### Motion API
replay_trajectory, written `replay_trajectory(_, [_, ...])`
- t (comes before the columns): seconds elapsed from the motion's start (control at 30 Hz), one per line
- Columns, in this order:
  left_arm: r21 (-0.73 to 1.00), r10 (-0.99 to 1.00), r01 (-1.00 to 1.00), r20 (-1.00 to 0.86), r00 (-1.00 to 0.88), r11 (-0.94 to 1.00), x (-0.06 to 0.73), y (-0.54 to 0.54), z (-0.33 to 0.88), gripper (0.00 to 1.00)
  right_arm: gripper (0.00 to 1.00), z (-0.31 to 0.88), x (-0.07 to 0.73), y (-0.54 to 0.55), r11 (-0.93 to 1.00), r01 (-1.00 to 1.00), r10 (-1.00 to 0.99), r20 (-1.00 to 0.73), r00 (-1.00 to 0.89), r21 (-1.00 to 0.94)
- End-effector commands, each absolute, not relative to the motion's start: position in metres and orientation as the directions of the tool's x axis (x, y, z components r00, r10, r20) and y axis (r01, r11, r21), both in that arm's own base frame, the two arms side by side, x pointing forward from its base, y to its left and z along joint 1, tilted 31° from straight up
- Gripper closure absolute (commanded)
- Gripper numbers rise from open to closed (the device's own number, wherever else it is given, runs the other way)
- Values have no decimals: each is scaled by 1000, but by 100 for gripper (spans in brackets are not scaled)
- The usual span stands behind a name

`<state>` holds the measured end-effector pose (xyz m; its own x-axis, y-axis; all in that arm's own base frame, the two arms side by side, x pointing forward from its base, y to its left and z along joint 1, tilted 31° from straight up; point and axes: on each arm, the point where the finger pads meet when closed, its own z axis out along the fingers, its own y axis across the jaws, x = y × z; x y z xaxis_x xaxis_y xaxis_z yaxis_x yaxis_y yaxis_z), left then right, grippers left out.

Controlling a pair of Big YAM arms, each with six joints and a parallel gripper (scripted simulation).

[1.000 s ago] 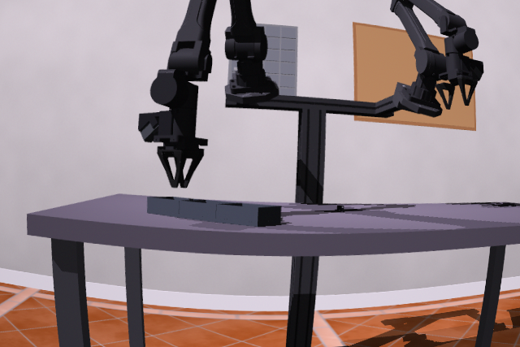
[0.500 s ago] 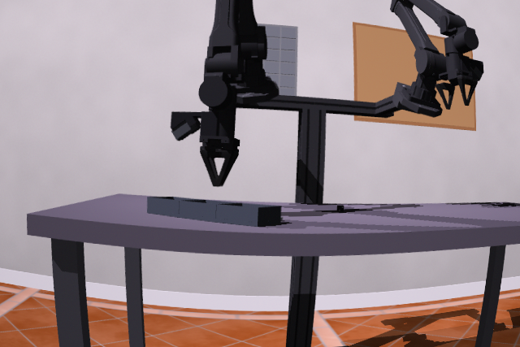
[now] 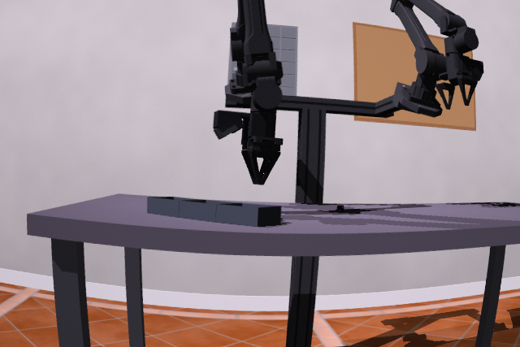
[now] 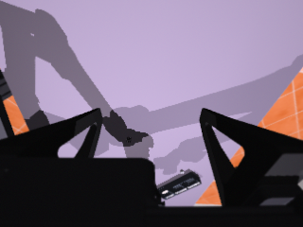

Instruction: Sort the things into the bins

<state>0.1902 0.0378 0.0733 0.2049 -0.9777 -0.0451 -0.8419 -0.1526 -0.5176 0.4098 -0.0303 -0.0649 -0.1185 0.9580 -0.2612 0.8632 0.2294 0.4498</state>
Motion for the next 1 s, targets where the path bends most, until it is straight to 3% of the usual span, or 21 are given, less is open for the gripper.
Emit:
replay_trajectory(0.0, [-509,-975,-843,-37,221,-172,187,39,72,0,70,-83,391,0,377,832,912,-320,-256,407])
replay_trajectory(0.27, [-509,-975,-843,-37,221,-172,187,39,72,0,70,-99,368,41,564,756,810,-401,-428,333])
replay_trajectory(0.67, [-509,-975,-843,-37,221,-172,187,39,72,0,70,-129,330,127,867,481,472,-516,-715,126])
replay_trajectory(0.97, [-509,-975,-843,-37,221,-172,187,39,72,0,70,-147,305,175,972,232,186,-512,-839,-28])
